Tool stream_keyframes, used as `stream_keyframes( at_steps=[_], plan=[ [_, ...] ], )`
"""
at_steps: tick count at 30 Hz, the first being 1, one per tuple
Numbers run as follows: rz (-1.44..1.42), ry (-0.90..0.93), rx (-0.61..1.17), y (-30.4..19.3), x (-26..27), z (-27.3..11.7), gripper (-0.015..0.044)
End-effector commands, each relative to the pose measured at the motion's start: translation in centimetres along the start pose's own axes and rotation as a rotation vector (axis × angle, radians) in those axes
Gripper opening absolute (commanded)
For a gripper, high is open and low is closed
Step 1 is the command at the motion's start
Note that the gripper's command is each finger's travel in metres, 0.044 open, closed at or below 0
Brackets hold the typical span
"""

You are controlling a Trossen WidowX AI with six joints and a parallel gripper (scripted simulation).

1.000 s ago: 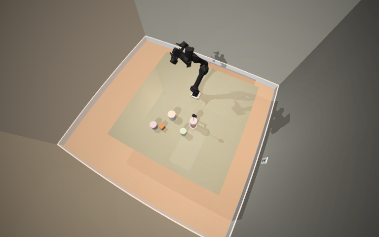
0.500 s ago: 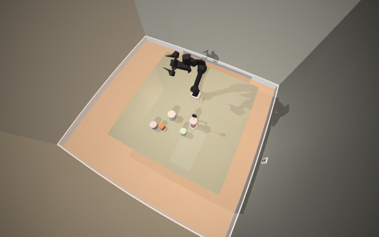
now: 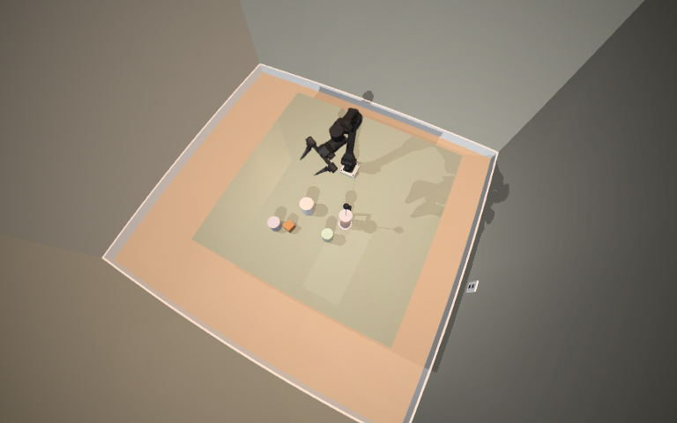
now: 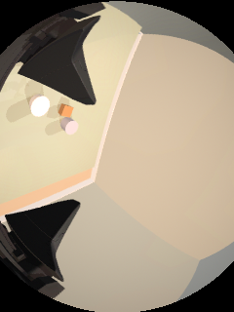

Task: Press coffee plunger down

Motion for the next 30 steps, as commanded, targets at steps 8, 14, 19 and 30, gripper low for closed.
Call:
stream_keyframes(
  at_steps=[8,14,19,30],
  plan=[
    [0.086,0.738,0.041,-2.6,14.5,-3.0,0.044],
    [0.089,0.8,0.055,-3.6,15.9,-3.5,0.044],
    [0.088,0.801,0.054,-6.8,17.6,-2.6,0.044],
    [0.086,0.806,0.052,-8.0,18.7,-2.0,0.044]
  ],
)
Point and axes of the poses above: the point midway between the two fingers, 35 mm back from their tips, its own z axis out along the fingers, its own x axis across the jaws, y = z × x, the point moved 4 cm from there along -z, back along the fingers, and after that the axes turned 4 degrees about -z, right-handed, at the moved point
